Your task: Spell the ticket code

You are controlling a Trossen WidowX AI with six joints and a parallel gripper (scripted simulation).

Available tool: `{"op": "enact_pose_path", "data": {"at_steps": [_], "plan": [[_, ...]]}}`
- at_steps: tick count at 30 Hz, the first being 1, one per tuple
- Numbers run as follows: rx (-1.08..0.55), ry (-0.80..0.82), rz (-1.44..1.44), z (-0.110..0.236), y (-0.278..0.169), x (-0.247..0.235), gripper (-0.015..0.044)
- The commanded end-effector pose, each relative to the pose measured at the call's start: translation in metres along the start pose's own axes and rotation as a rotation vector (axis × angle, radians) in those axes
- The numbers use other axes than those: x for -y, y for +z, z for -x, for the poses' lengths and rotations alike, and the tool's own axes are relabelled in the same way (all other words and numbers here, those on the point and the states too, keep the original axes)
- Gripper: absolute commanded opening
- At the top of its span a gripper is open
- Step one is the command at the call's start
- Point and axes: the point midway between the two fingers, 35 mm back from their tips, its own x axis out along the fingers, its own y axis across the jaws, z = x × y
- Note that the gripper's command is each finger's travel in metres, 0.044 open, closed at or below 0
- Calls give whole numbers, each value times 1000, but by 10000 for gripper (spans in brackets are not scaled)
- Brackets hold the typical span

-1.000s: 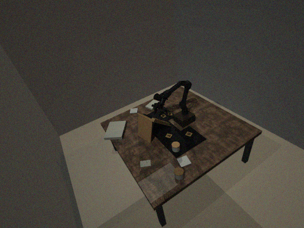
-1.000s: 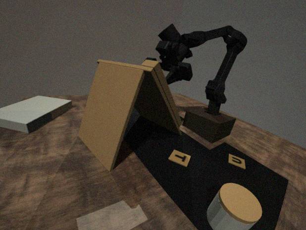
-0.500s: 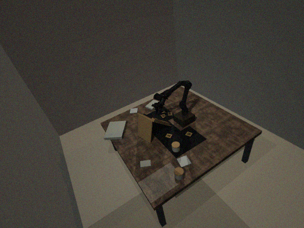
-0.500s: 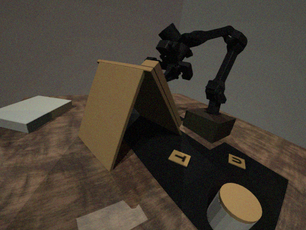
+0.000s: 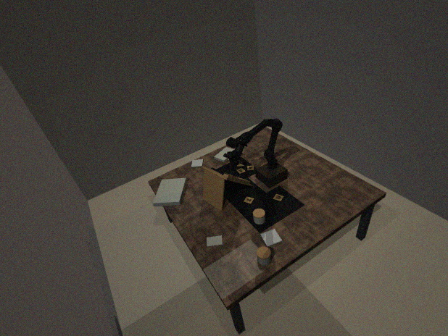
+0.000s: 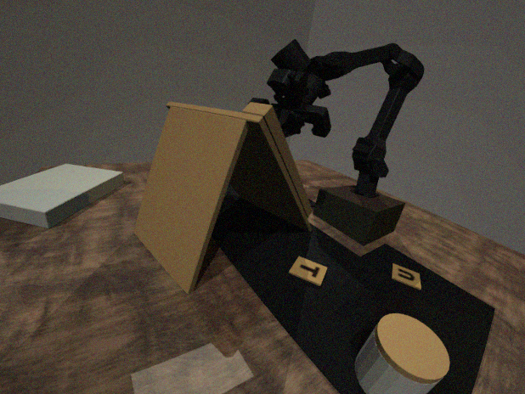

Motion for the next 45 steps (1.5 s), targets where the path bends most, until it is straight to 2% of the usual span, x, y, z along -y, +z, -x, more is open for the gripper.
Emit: {"op": "enact_pose_path", "data": {"at_steps": [1,16,45], "plan": [[-82,-1,-13,-4,6,7,0],[-662,-6,5,-17,26,34,0],[-668,-6,7,-28,24,33,0]]}}
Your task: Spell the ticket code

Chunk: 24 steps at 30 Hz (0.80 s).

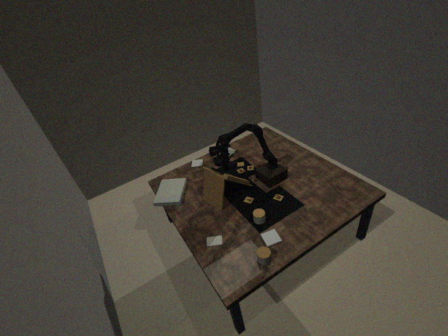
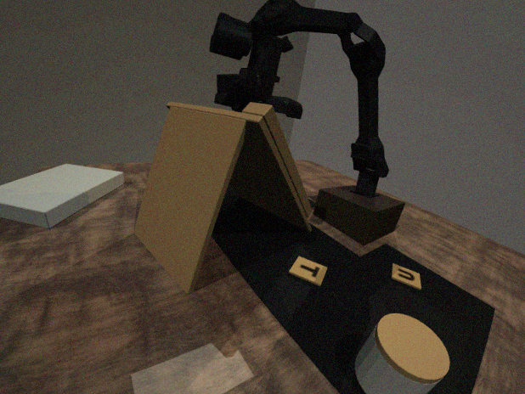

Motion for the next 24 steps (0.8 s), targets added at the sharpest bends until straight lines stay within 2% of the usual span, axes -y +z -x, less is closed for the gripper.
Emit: {"op": "enact_pose_path", "data": {"at_steps": [1,24], "plan": [[-4,-2,-2,-3,1,0,0],[-3,-2,-3,-11,10,1,0]]}}
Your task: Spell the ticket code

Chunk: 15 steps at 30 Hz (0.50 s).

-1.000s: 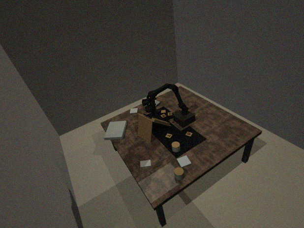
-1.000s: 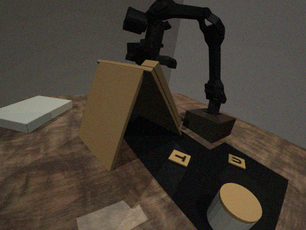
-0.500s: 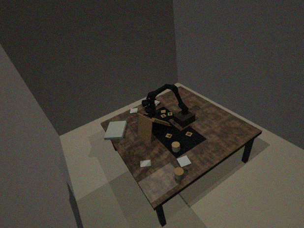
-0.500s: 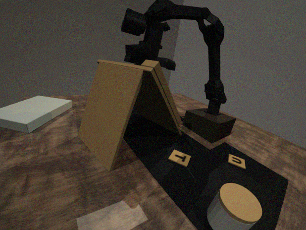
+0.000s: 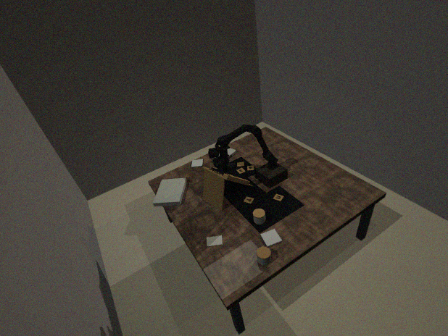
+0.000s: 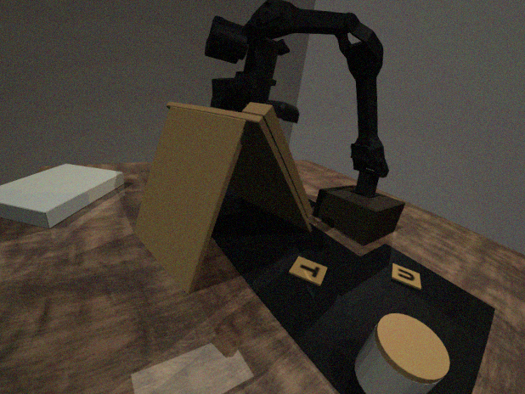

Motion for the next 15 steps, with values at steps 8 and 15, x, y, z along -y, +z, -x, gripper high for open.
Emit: {"op": "enact_pose_path", "data": {"at_steps": [8,15], "plan": [[1,-4,-3,-4,6,1,0],[1,-4,-3,-7,8,1,0]]}}
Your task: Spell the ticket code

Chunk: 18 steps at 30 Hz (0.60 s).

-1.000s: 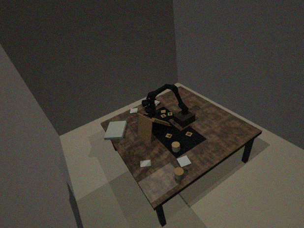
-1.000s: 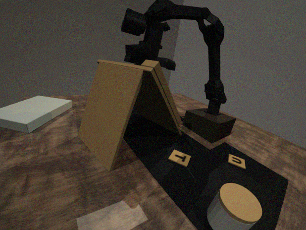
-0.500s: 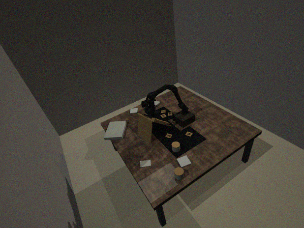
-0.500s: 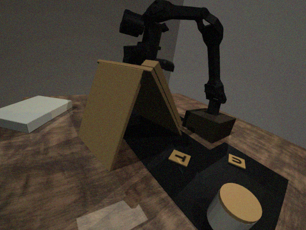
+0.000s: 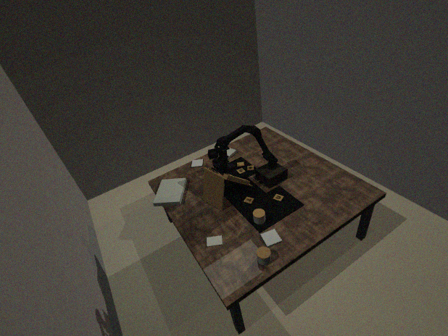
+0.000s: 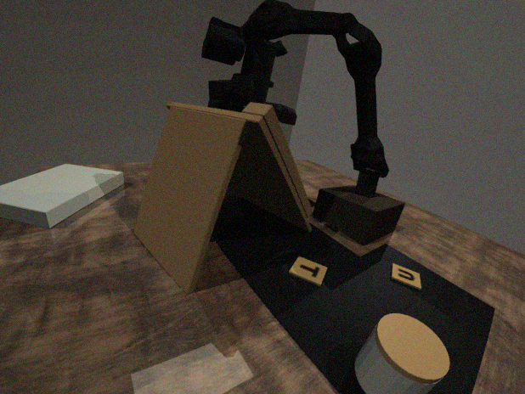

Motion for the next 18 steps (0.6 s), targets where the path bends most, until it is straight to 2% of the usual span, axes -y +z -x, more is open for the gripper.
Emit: {"op": "enact_pose_path", "data": {"at_steps": [1,18], "plan": [[0,-3,-3,-2,3,1,0],[0,-3,-3,-1,1,-4,0]]}}
